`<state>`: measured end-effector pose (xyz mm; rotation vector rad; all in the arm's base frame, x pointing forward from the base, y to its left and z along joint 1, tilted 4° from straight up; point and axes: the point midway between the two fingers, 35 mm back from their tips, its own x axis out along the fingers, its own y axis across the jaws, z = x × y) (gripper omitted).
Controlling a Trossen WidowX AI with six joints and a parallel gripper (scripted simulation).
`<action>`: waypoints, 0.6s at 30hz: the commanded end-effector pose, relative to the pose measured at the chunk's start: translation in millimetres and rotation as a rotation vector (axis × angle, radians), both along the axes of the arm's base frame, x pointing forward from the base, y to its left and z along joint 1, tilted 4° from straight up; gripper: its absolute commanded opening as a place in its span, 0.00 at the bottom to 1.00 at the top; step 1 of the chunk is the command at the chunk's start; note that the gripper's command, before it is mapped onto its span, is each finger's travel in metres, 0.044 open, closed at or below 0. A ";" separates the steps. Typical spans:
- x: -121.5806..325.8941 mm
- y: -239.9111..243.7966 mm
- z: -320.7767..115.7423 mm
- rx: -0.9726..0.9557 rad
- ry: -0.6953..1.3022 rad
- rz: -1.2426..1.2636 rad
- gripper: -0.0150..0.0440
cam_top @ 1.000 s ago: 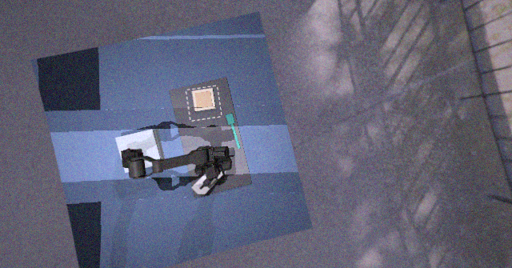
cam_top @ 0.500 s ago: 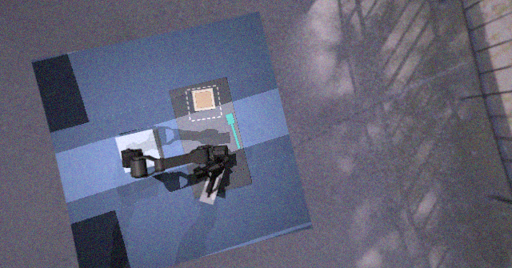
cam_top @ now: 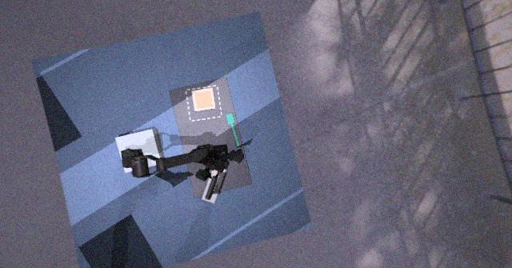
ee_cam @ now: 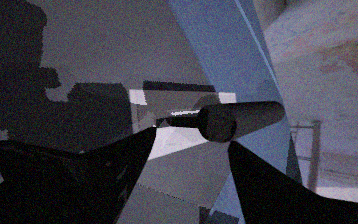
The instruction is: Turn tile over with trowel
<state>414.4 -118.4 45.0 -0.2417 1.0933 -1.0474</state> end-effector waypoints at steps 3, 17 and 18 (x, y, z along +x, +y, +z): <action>0.6 1.8 3.9 -0.014 0.154 0.123 0.76; 0.0 4.6 6.9 -0.043 0.498 0.384 0.76; -0.1 4.8 7.1 -0.045 0.523 0.402 0.76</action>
